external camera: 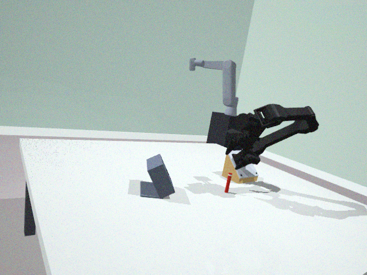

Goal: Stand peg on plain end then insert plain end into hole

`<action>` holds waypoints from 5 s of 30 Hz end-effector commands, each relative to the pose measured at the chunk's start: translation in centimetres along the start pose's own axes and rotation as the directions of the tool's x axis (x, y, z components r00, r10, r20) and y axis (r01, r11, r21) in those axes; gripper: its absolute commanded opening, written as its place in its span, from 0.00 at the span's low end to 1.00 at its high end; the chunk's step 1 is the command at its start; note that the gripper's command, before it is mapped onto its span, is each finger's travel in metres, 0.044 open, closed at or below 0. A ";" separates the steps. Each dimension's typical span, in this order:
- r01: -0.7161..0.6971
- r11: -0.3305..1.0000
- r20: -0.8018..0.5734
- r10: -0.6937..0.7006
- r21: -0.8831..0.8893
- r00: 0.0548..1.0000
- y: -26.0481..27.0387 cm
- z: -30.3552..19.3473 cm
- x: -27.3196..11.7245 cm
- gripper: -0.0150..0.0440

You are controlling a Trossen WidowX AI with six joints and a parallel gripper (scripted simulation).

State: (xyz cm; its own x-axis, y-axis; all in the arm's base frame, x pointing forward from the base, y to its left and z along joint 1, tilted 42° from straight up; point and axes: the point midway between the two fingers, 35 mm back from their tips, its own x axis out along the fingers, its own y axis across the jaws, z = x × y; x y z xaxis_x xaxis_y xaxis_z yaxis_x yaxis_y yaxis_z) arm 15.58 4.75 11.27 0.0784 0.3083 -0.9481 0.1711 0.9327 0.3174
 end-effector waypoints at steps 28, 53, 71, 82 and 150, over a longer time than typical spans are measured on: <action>-0.331 0.914 -0.197 0.378 0.233 0.905 2.3 1.9 0.9 1.00; -0.326 0.915 -0.195 0.374 0.240 0.907 3.5 1.5 4.0 1.00; -0.331 0.913 -0.196 0.379 0.240 0.904 4.7 0.7 6.5 1.00; -0.333 0.914 -0.190 0.378 0.230 0.906 4.8 1.0 6.5 0.78; -0.210 0.956 -0.102 0.234 0.204 0.967 0.5 4.3 1.7 0.25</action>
State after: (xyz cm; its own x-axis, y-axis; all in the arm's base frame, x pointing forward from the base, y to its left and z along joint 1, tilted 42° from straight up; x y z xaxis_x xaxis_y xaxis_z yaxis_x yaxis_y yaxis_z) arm 20.06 5.01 10.41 0.0116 0.5533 -0.8329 0.3409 0.7808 0.5235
